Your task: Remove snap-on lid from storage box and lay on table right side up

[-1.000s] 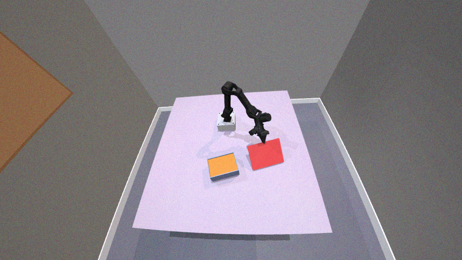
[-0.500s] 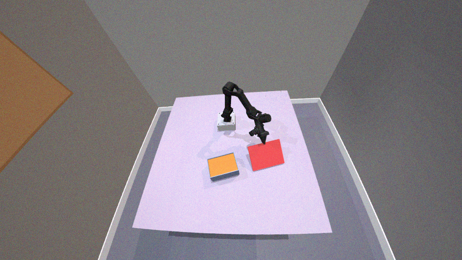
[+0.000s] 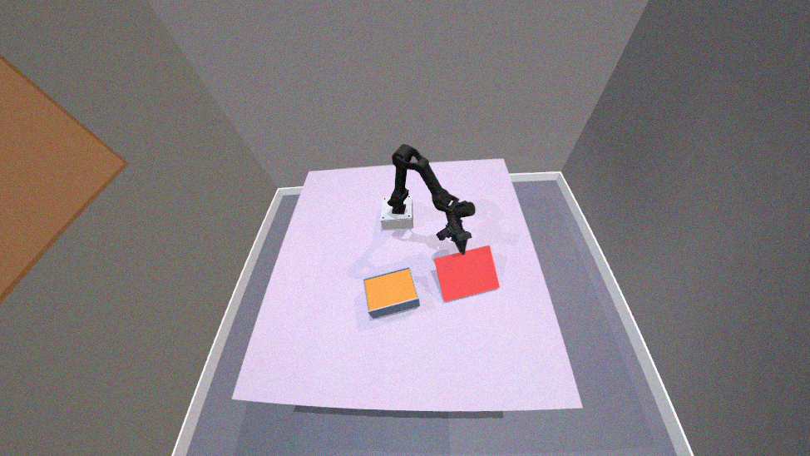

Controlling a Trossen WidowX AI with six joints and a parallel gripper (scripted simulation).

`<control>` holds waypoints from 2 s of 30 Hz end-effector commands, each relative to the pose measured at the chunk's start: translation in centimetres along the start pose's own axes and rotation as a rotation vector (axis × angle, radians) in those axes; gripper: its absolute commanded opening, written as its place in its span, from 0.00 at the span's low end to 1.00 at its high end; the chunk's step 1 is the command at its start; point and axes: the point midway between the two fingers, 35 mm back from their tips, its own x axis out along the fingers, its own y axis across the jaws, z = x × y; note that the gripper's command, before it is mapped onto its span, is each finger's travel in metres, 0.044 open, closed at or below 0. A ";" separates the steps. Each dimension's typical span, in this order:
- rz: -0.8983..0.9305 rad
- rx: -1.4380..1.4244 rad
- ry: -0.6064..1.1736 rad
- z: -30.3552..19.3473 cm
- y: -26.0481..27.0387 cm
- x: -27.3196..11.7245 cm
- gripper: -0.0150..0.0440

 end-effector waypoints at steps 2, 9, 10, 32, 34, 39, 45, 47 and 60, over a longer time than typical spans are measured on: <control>-0.027 -0.015 -0.011 0.5 -1.4 0.5 0.25; -0.027 -0.015 -0.011 0.5 -1.9 0.8 0.25; -0.027 -0.015 -0.011 0.5 -2.0 0.9 0.25; -0.027 -0.016 -0.011 0.5 -3.3 2.0 0.25; -0.027 -0.016 -0.011 0.6 -3.5 2.1 0.25; -0.027 -0.016 -0.011 0.6 -3.8 2.3 0.25; -0.027 -0.015 -0.011 0.2 -2.7 2.0 0.52; -0.027 -0.015 -0.011 0.2 -2.7 2.0 0.61; -0.028 -0.015 -0.011 0.3 -4.0 0.7 1.00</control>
